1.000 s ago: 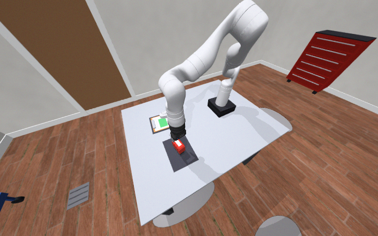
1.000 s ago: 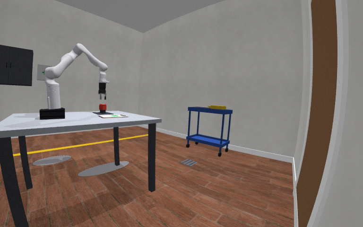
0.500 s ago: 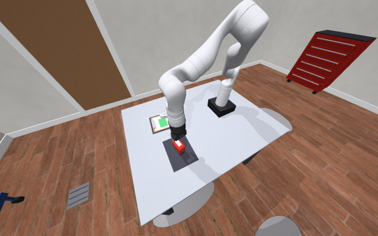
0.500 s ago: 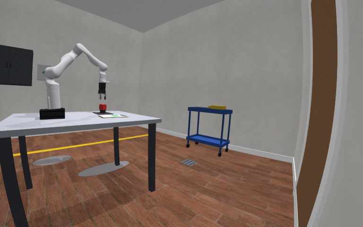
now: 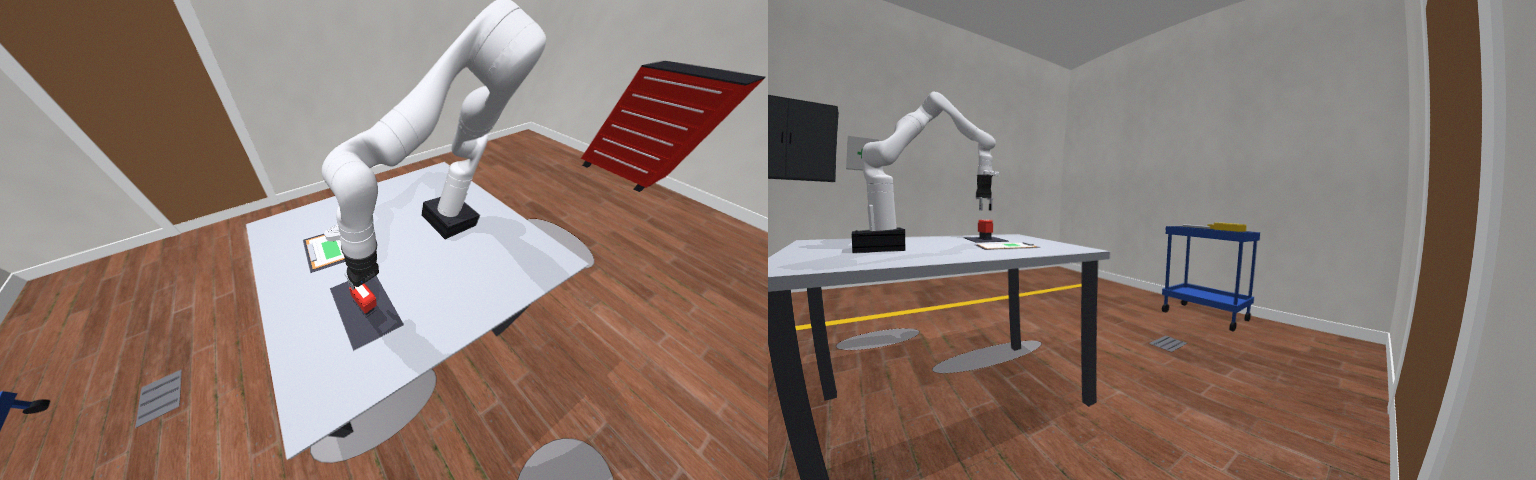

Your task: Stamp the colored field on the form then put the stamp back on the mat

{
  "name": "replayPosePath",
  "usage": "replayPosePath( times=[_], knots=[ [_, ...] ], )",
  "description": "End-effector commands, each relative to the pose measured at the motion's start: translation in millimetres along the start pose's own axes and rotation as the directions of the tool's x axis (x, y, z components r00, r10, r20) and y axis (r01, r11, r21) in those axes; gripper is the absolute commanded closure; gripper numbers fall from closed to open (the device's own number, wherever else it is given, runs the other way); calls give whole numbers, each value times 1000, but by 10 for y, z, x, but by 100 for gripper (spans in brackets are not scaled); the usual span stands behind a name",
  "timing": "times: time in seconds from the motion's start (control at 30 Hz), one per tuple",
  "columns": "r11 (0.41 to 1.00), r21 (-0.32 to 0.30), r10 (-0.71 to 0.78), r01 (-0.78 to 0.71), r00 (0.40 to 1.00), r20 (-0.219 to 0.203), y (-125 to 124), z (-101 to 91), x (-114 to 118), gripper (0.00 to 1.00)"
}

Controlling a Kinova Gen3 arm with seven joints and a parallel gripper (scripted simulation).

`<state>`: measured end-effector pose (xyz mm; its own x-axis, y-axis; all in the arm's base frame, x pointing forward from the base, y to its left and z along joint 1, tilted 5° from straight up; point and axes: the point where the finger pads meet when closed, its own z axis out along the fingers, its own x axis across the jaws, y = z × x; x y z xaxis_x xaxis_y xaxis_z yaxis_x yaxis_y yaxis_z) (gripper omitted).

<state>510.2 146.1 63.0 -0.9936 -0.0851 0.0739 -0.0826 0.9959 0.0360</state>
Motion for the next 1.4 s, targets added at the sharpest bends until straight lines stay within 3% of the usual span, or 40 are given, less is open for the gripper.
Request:
replayPosePath(
  times=[0.0, 0.27, 0.53, 1.37],
  knots=[
    [1000, -1, 0, 0, 1000, 2, 1, -11, -6, 0],
    [1000, -1, 0, 0, 1000, 2, 1, 2, -6, 0],
    [1000, -1, 0, 0, 1000, 2, 1, 268, -7, 0],
    [1000, -1, 0, 0, 1000, 2, 1, 269, -11, 0]
  ],
)
